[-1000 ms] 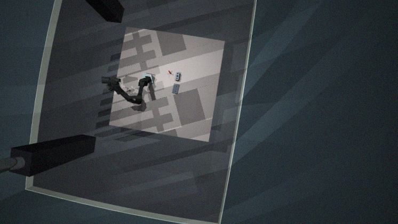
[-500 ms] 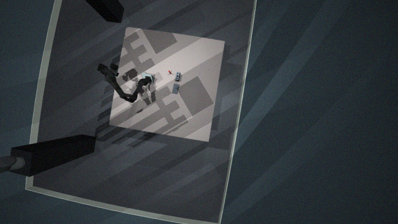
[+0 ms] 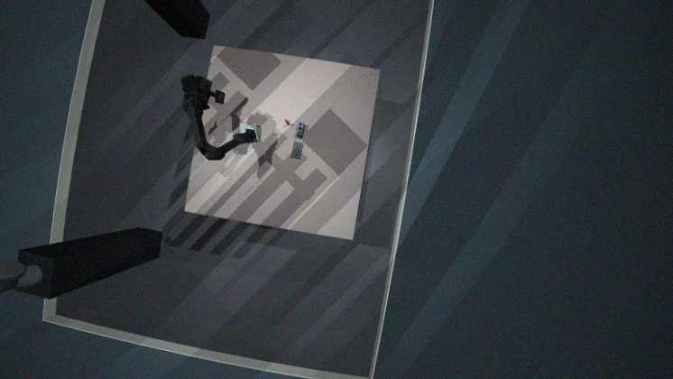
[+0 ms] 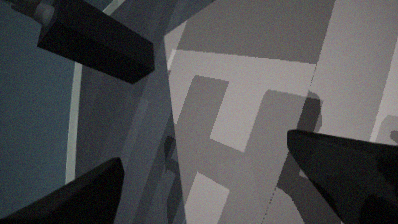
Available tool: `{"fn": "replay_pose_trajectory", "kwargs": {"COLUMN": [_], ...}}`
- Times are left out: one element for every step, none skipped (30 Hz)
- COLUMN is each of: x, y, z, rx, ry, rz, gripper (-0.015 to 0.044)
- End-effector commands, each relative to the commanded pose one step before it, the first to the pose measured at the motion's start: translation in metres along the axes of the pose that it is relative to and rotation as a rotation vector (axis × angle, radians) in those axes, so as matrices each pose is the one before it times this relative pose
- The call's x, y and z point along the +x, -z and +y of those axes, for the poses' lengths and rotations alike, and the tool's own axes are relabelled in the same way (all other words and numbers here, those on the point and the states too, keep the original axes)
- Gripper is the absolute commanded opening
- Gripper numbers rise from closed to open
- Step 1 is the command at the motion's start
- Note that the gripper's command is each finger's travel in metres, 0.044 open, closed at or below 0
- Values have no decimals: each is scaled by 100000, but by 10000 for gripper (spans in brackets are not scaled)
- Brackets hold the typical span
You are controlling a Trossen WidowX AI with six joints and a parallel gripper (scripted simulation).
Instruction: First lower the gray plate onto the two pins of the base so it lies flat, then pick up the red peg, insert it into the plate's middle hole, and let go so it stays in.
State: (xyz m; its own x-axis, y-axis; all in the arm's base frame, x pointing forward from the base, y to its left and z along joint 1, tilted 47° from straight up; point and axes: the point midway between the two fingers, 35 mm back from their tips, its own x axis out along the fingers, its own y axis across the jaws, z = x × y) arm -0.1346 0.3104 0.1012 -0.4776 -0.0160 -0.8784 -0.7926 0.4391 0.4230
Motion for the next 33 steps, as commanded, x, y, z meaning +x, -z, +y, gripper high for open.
{"fn": "replay_pose_trajectory", "kwargs": {"x": [-1006, -97, -97, -71, -48, -51, -64, -69, -64, -47, -26, -71, -59, -27, 21, 70, 120, 171, 209, 210, 187, 197, 328, 407, 470, 532, 595, 658, 701, 700, 752, 942, 975], "y": [-3625, -971, -1097, -950, -751, -592, -751, -941, -1103, -1143, -1098, -1183, -1474, -1686, -1723, -1742, -1757, -1767, -1670, -1383, -1080, -1190, -1744, -1836, -1811, -1777, -1733, -1681, -1576, -1394, -1338, -1089, -974], "z": [-3356, -682, -744, -612, -462, -342, -421, -508, -566, -549, -489, -540, -634, -667, -610, -544, -477, -408, -317, -205, -121, -49, -19, 79, 187, 292, 394, 491, 569, 603, 670, 836, 872], "rx": [24267, 5366, 5987, 5098, 3970, 3428, 4419, 5475, 6333, 6453, 6099, 6320, 7754, 8712, 8719, 8647, 8568, 8482, 7898, 6465, 5050, 6563, 9557, 10010, 9868, 9719, 9565, 9405, 8989, 8152, 8039, 8843, 8509], "ry": [7445, 1019, 1117, 937, 722, 825, 1115, 1372, 1577, 1599, 1506, 1851, 2271, 2557, 2572, 2568, 2568, 2568, 2418, 1999, 1563, 1726, 2481, 2549, 2454, 2347, 2229, 2098, 1903, 1625, 1494, 1555, 1294], "rz": [-6242, -830, -891, -729, -548, -635, -864, -1064, -1221, -1235, -1160, -1656, -2034, -2293, -2311, -2316, -2327, -2345, -2229, -1863, -1481, -1908, -2883, -3163, -3272, -3383, -3493, -3601, -3602, -3407, -3492, -3985, -3979], "gripper": [440, 440, 440, 440, 440, 440, 440, 440, 440, 440, 440, 440, 440, 440, 440, 440, 440, 440, 440, 440, 440, 440, 440, 440, 440, 440, 440, 440, 440, 440, 440, 440, 440]}}
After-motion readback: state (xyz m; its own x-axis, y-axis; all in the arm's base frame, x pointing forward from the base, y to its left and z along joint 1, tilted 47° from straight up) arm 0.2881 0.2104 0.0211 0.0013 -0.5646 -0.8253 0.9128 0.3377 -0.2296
